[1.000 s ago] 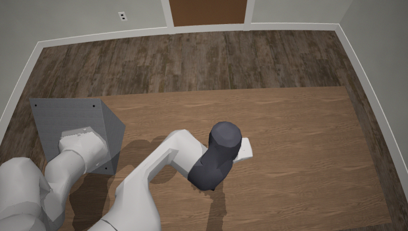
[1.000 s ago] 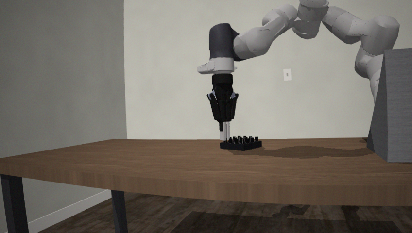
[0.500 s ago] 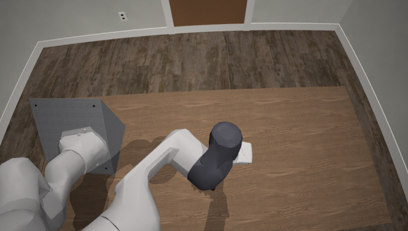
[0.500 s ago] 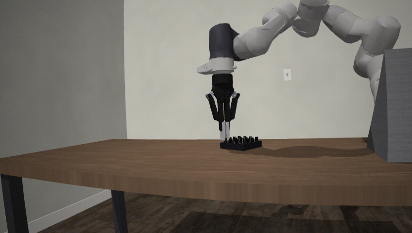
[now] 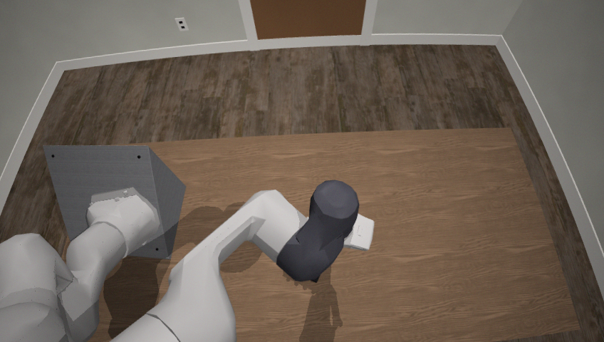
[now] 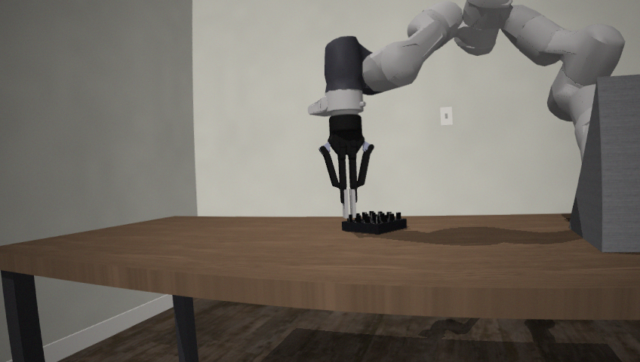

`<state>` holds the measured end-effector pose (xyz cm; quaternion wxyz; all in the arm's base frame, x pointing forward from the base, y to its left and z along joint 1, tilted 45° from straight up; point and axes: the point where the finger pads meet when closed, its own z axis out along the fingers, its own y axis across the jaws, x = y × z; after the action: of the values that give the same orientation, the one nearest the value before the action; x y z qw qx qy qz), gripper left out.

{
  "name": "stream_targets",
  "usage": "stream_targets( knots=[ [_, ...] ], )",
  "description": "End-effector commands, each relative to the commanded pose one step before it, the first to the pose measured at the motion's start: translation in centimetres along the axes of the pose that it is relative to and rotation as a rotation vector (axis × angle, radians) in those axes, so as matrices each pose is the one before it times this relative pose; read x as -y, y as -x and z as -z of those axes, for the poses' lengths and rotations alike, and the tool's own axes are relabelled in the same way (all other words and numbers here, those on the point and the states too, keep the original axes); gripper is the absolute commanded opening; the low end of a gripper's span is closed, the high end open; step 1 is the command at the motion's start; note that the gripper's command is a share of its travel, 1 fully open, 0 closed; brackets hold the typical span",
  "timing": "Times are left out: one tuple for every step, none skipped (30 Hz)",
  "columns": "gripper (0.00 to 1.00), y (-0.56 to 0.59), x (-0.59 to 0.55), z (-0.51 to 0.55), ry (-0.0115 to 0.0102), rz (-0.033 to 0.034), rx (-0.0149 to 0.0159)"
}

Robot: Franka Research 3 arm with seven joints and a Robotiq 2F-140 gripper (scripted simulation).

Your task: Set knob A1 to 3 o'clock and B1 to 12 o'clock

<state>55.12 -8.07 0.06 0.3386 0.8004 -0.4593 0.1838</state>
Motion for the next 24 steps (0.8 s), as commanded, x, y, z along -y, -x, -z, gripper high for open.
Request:
stream_targets(
  knots=[
    [0.05,0.03,-0.002,-0.169,-0.00451,-0.15585,-0.00471],
    [0.05,0.0,0.0,0.0,0.0,-0.01537,0.0],
    [0.05,0.0,0.0,0.0,0.0,-0.0151,0.0],
    [0.05,0.0,0.0,0.0,0.0,-0.01514,0.0],
    [0.05,0.0,0.0,0.0,0.0,-0.01514,0.0],
    [0.05,0.0,0.0,0.0,0.0,-0.01515,0.0],
    [0.05,0.0,0.0,0.0,0.0,-0.01516,0.0],
    [0.05,0.0,0.0,0.0,0.0,-0.01516,0.0],
    [0.05,0.0,0.0,0.0,0.0,-0.01517,0.0],
    [0.05,0.0,0.0,0.0,0.0,-0.01518,0.0],
    [0.05,0.0,0.0,0.0,0.0,-0.01519,0.0],
    [0.05,0.0,0.0,0.0,0.0,-0.01519,0.0],
    [0.05,0.0,0.0,0.0,0.0,-0.0152,0.0],
    [0.05,0.0,0.0,0.0,0.0,-0.01521,0.0],
    [0.05,0.0,0.0,0.0,0.0,0.0,0.0],
    [0.05,0.0,0.0,0.0,0.0,0.0,0.0],
    [0.05,0.0,0.0,0.0,0.0,-0.02609,0.0],
    [0.05,0.0,0.0,0.0,0.0,-0.02584,0.0],
    [0.05,0.0,0.0,0.0,0.0,-0.01753,0.0],
    [0.05,0.0,0.0,0.0,0.0,-0.0152,0.0],
    [0.05,0.0,0.0,0.0,0.0,-0.01526,0.0],
    [0.05,0.0,0.0,0.0,0.0,-0.01527,0.0],
    [0.05,0.0,0.0,0.0,0.0,-0.01527,0.0],
    [0.05,0.0,0.0,0.0,0.0,-0.01529,0.0]
  ],
)
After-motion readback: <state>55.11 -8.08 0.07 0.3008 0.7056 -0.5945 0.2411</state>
